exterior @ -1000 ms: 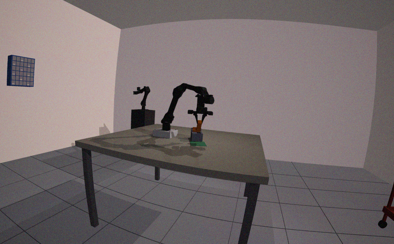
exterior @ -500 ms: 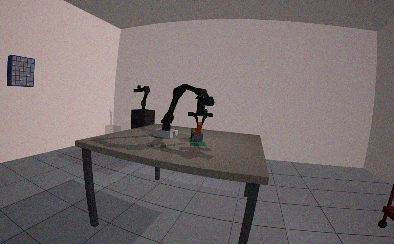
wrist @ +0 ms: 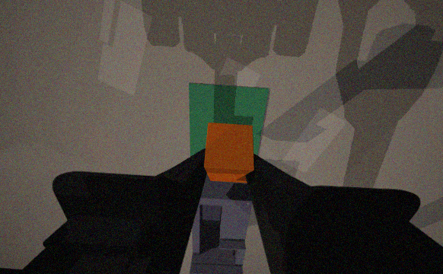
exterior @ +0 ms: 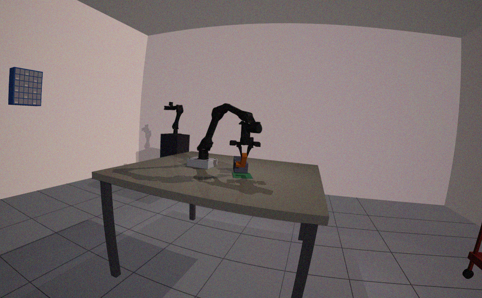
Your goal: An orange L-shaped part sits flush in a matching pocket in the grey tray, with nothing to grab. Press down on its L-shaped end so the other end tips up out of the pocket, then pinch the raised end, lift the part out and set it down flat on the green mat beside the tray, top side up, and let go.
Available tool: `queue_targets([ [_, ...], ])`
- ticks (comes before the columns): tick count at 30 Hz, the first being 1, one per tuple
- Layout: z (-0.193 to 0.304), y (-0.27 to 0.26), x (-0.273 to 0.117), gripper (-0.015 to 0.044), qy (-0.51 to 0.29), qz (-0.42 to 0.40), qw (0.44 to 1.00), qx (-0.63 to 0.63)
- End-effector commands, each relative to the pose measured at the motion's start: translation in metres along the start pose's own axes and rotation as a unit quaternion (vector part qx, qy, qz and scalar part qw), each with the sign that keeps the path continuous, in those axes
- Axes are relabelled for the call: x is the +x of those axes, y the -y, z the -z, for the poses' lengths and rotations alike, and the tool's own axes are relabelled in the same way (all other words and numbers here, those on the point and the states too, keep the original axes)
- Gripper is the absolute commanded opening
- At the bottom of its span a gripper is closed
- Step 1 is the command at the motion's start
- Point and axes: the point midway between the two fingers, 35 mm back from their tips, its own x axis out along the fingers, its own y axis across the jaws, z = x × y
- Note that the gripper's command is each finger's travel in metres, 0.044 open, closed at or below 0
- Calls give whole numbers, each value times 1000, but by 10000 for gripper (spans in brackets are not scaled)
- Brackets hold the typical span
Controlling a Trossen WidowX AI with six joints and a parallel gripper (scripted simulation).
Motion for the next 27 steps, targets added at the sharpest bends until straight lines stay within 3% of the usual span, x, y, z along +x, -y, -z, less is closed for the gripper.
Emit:
queue_targets([
  [1,2,1,10,0,-6,4,1000,-2],
  [27,3,2,45,0,-6,4,1000,-2],
])
